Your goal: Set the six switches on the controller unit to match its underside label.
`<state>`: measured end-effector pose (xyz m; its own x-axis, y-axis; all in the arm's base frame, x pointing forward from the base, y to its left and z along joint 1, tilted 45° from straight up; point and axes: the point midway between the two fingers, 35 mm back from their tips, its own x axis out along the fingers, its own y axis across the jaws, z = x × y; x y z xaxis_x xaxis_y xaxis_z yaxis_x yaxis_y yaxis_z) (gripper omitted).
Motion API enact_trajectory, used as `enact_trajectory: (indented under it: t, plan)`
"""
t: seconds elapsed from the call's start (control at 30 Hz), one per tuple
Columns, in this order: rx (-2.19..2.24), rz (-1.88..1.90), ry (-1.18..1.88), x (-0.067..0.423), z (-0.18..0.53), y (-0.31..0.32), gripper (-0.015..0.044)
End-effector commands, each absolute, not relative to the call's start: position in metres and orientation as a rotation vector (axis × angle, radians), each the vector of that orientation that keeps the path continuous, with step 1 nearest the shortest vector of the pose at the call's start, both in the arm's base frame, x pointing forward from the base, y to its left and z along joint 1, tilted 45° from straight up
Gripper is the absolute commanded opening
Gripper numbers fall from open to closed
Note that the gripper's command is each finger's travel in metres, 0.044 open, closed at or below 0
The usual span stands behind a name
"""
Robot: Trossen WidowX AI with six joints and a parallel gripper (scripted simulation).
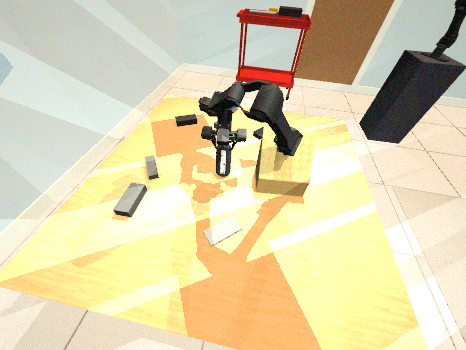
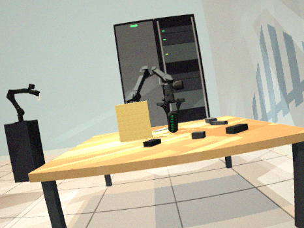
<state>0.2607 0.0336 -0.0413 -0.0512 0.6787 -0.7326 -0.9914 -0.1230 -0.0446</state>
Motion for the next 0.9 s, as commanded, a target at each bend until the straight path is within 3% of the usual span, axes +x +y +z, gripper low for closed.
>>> enact_trajectory:
  t: [0.0, 0.87]
  plan:
    - [-0.697, 1.578, 0.561, 0.259, -0.038, 0.040, 0.0338]
    - [-0.695, 1.579, 0.560, 0.258, -0.018, 0.051, 0.0338]
